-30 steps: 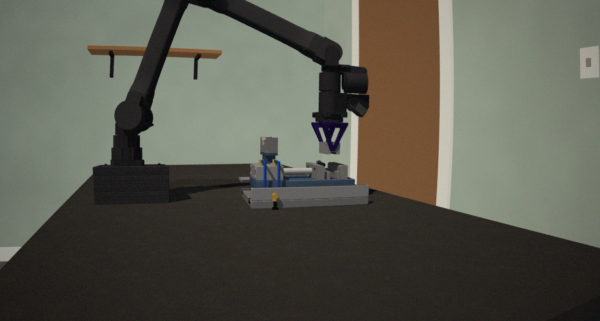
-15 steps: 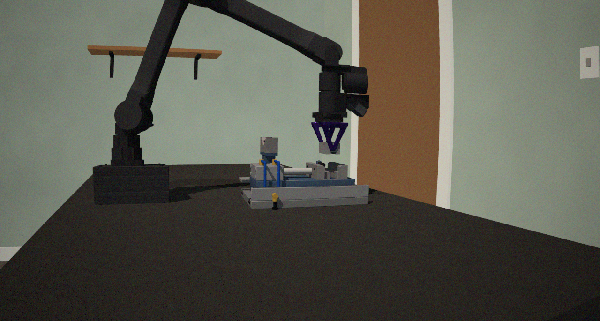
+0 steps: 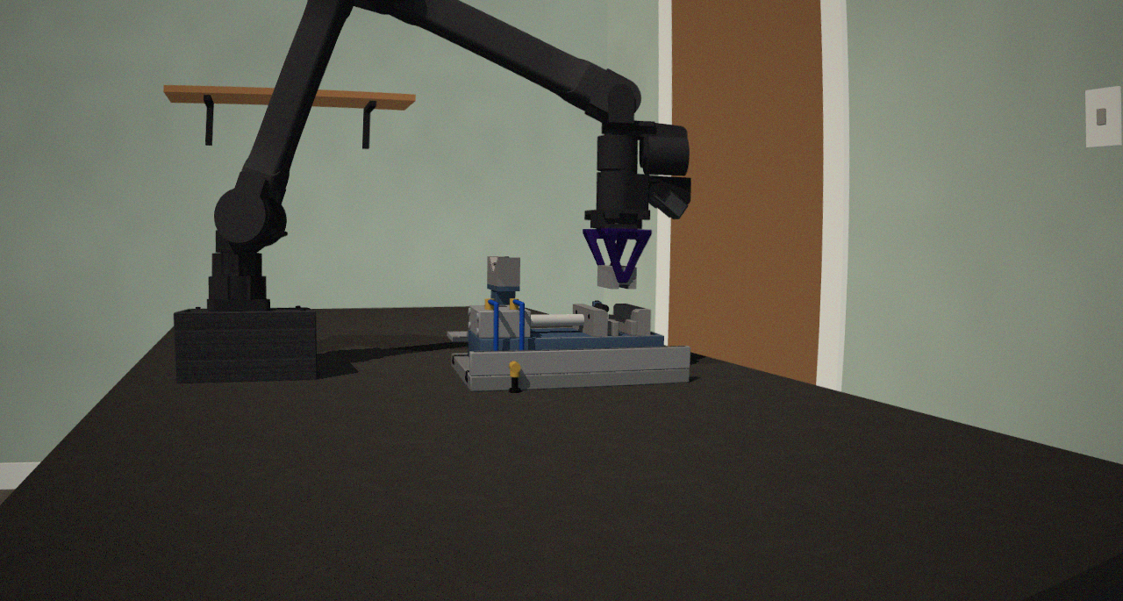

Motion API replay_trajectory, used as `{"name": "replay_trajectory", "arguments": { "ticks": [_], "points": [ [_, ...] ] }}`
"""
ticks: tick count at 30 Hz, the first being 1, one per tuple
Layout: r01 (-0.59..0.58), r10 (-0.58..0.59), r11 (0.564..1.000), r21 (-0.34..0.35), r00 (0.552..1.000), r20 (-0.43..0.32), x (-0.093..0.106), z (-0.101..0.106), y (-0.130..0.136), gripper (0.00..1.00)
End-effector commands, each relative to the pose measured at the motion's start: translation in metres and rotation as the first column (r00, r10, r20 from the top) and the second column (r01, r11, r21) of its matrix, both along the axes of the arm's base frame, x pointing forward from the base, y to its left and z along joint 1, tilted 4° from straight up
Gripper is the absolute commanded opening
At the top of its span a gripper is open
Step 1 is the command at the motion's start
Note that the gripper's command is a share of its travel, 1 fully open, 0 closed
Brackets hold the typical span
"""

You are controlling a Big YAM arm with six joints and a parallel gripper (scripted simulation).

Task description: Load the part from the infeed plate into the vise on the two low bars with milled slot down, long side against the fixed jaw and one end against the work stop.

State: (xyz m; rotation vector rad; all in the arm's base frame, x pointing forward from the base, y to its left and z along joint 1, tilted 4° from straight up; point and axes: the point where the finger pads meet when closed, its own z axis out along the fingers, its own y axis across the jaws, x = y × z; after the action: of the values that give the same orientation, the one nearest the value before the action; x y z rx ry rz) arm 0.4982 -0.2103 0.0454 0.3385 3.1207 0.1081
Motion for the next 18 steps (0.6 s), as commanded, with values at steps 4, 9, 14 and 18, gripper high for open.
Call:
{"name": "replay_trajectory", "arguments": {
  "ticks": [4, 9, 14, 18],
  "points": [
    [-0.003, 0.003, 1.0, -0.013, 1.0, 0.029, 0.0115, 0.0086, 0.0021, 0.0],
    [-0.003, 0.003, 1.0, -0.013, 1.0, 0.029, 0.0114, 0.0086, 0.0021, 0.0],
    [-0.003, 0.003, 1.0, -0.012, 1.0, 0.026, 0.0111, 0.0068, 0.0023, 0.0],
    [-0.003, 0.003, 1.0, -0.014, 1.0, 0.03, 0.0132, 0.0069, 0.0014, 0.0]
  ]
}}
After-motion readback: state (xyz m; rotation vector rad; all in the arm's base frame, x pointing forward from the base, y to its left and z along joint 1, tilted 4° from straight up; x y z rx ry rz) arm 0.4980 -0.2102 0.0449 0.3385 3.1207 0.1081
